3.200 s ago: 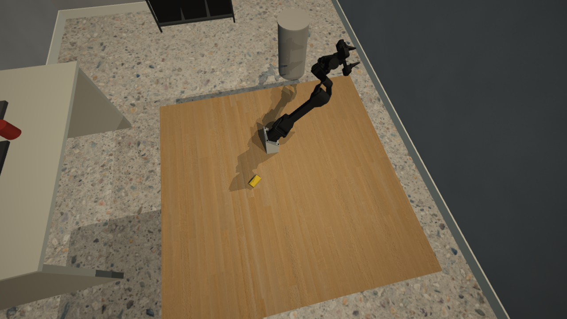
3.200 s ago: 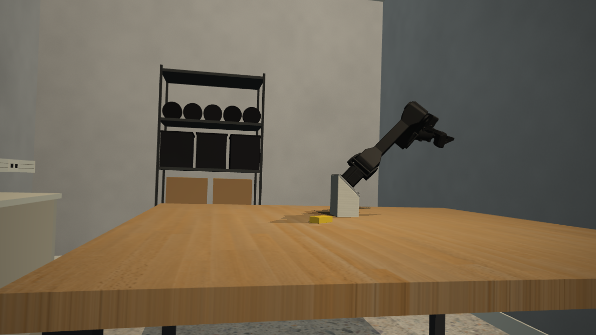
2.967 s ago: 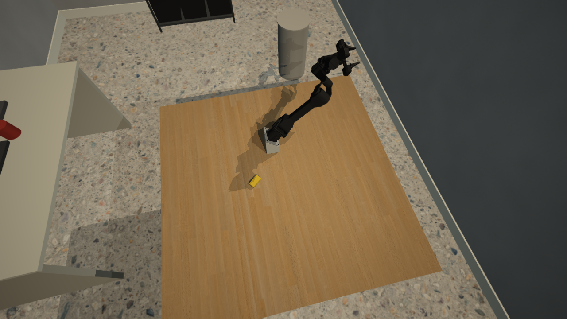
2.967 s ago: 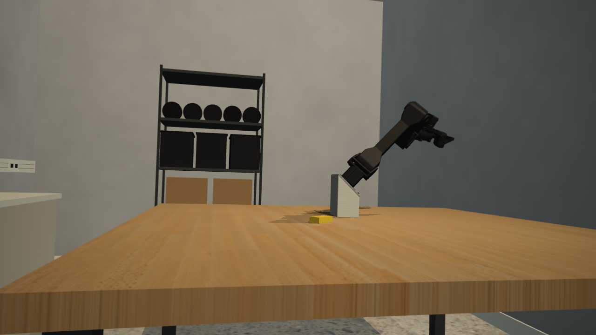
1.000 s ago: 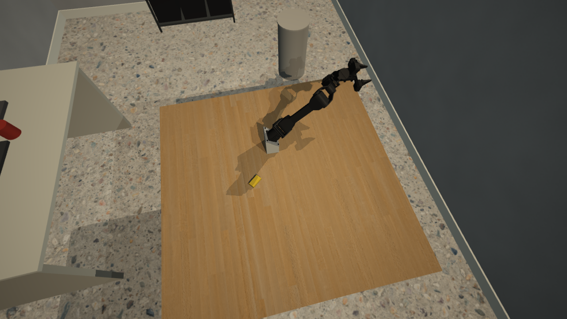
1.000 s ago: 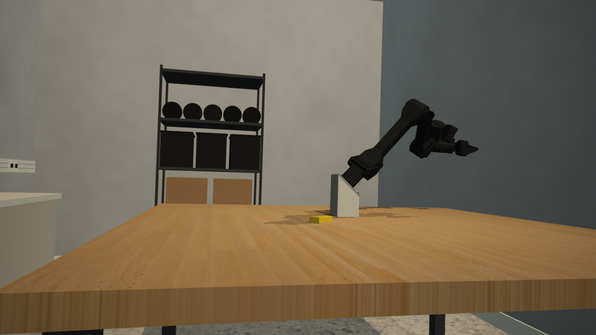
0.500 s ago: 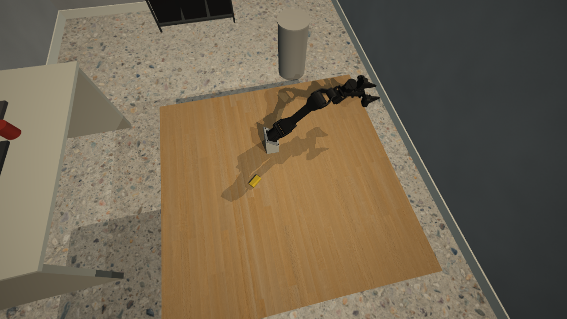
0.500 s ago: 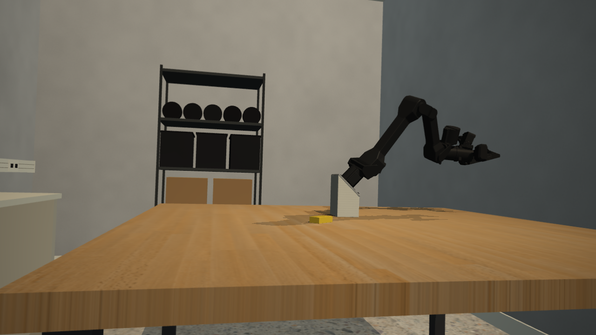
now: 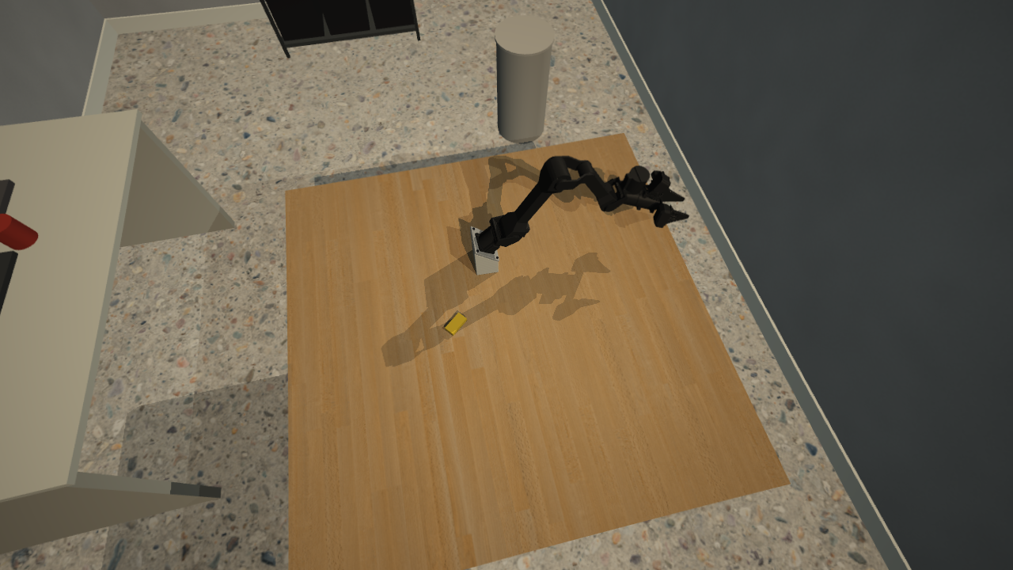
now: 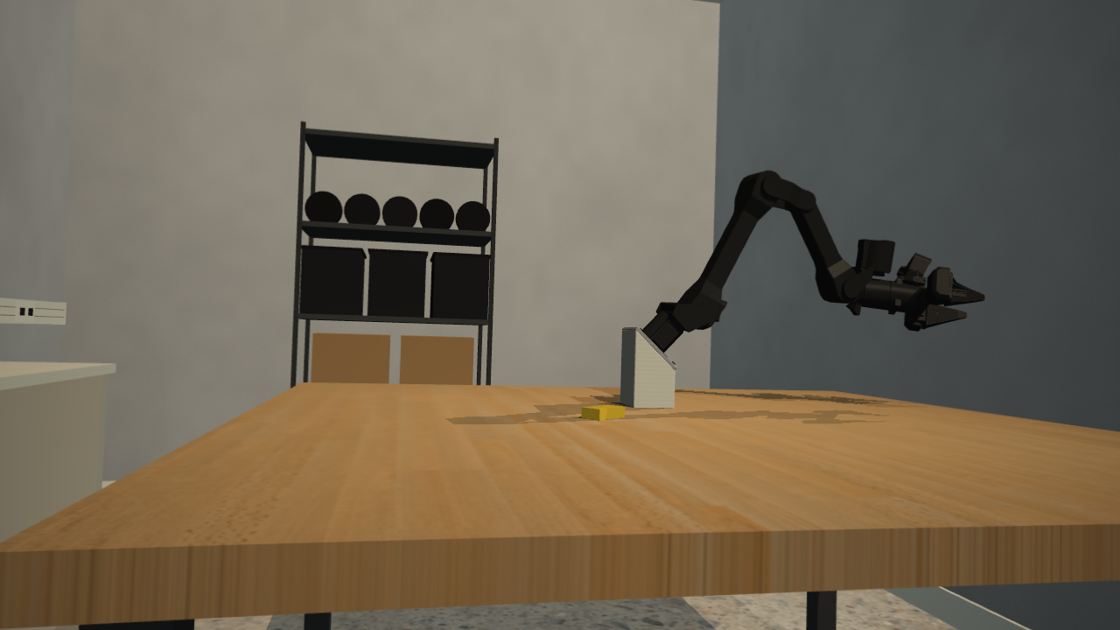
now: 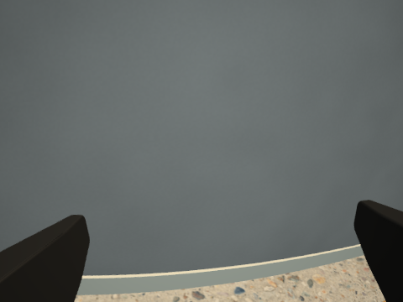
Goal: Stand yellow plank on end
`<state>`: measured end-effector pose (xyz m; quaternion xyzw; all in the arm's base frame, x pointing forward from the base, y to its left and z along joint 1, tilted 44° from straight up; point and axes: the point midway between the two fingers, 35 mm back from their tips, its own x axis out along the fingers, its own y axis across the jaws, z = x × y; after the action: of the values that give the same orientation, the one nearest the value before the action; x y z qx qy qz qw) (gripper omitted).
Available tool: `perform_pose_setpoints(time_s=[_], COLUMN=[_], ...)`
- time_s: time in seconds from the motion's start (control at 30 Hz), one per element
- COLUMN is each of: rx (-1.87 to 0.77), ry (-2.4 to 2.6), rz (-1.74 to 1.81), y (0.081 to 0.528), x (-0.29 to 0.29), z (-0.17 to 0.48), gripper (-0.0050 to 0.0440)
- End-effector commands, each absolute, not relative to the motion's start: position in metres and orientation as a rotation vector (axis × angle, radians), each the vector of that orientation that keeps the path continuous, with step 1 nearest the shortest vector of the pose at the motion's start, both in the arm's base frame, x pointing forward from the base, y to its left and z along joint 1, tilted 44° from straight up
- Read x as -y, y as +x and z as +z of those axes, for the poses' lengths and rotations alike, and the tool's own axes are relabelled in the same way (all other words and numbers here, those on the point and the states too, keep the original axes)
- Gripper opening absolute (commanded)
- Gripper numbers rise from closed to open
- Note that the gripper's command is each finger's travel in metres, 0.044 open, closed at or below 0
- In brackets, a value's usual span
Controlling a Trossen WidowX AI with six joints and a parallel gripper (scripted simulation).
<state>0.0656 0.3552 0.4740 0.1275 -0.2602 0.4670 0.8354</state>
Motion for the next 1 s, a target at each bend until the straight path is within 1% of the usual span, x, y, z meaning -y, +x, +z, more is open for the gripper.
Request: perform_pose_setpoints(time_s=[0.0,0.1,0.17,0.27,0.43,0.6,0.67,0.73,0.97], rx=[0.557,0.536,0.536,0.508,0.445,0.367,0.332,0.332,0.2], ry=[0.235,0.183,0.183,0.134,0.062,0.009,-0.007,-0.007,-0.029], rz=[0.912,0.843,0.843,0.771,0.642,0.505,0.447,0.447,0.237], y=[0.11,0.144,0.144,0.178,0.228,0.27,0.283,0.283,0.313], x=[-0.331,-0.316,-0.316,-0.297,-0.256,-0.204,-0.181,-0.181,-0.094], z=[0.476,0.467,0.467,0.456,0.436,0.414,0.404,0.404,0.367], gripper=[0.044,0.044,0.044,0.044,0.044,0.044,0.044,0.044,0.044])
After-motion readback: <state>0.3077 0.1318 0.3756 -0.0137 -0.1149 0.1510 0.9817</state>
